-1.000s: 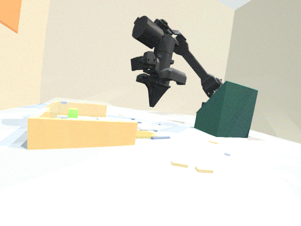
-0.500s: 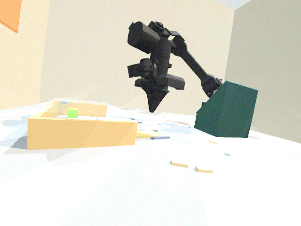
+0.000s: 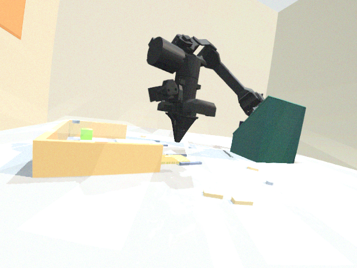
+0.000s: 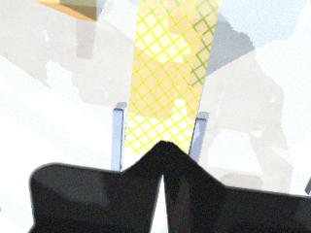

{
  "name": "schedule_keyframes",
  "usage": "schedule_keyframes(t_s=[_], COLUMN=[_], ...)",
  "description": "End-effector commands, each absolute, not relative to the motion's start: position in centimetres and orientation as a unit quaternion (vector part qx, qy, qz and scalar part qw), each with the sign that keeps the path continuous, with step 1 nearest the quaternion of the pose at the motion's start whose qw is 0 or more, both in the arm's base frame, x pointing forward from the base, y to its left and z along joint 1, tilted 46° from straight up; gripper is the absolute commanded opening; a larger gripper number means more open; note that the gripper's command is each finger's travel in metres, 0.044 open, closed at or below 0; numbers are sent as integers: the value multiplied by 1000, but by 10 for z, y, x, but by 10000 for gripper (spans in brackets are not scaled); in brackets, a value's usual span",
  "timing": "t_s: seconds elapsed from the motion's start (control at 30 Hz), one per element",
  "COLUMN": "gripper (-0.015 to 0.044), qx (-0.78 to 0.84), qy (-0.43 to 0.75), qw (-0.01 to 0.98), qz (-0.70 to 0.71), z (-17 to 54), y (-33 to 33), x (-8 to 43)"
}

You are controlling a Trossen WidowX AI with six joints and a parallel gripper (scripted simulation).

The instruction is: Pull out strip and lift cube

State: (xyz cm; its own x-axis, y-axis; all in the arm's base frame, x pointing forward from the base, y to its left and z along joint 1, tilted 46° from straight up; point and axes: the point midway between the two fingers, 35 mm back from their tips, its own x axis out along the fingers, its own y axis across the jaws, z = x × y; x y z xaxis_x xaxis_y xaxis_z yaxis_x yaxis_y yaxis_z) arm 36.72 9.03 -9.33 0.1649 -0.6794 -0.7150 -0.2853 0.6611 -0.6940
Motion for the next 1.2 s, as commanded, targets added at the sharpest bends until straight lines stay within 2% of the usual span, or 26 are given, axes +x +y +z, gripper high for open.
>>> schedule_keyframes(t_s=[0.0, 1.17], gripper=[0, 0], qx=[-390, -391], qy=[632, 631], qw=[653, 652], qz=[-150, -151], z=[-102, -123], y=[82, 63], x=[365, 368])
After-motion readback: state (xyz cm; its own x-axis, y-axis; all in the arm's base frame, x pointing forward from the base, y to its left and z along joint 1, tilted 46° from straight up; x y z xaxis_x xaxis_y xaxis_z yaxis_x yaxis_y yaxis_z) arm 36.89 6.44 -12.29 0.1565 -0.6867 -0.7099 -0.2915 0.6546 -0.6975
